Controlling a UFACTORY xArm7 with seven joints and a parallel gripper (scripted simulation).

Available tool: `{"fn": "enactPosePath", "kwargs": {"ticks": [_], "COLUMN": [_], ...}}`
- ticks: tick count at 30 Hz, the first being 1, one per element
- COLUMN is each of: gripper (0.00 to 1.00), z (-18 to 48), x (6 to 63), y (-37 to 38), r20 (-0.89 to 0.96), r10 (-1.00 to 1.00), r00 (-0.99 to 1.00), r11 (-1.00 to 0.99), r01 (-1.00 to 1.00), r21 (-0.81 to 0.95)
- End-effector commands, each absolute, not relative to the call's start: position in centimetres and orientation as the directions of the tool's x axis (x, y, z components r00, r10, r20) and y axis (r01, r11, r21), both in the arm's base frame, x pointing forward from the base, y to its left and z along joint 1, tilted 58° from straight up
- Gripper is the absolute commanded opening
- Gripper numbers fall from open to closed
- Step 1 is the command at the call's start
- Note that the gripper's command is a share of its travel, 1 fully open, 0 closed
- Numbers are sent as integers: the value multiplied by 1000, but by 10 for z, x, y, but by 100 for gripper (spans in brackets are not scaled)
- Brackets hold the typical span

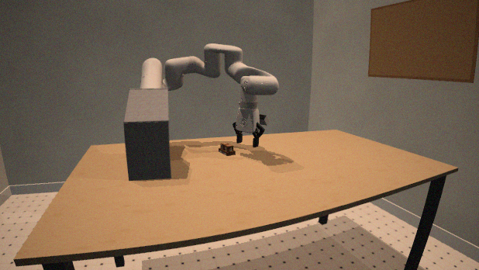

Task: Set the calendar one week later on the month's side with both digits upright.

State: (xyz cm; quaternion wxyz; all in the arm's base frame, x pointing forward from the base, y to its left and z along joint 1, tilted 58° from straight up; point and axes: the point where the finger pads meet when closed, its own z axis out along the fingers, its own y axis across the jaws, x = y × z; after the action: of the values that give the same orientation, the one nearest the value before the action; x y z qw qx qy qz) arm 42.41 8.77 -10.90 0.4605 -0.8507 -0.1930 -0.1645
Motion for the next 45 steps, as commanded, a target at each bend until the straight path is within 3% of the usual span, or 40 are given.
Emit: {"fn": "enactPosePath", "kwargs": {"ticks": [1,12,21,30,37,45], "gripper": [100,100,100,100,100,100], "z": [-111,-121,-125,-133,-135,-146], "x": [421,399,391,372,369,347], "y": [85,81,80,77,76,72], "r20": [326,289,77,72,-110,-145], "r10": [87,62,-74,-77,-188,-208], "r00": [941,955,994,994,976,967], "r11": [-527,-531,-529,-529,-500,-492], "r01": [321,277,27,20,-192,-232], "r21": [-787,-801,-848,-849,-844,-839]}}
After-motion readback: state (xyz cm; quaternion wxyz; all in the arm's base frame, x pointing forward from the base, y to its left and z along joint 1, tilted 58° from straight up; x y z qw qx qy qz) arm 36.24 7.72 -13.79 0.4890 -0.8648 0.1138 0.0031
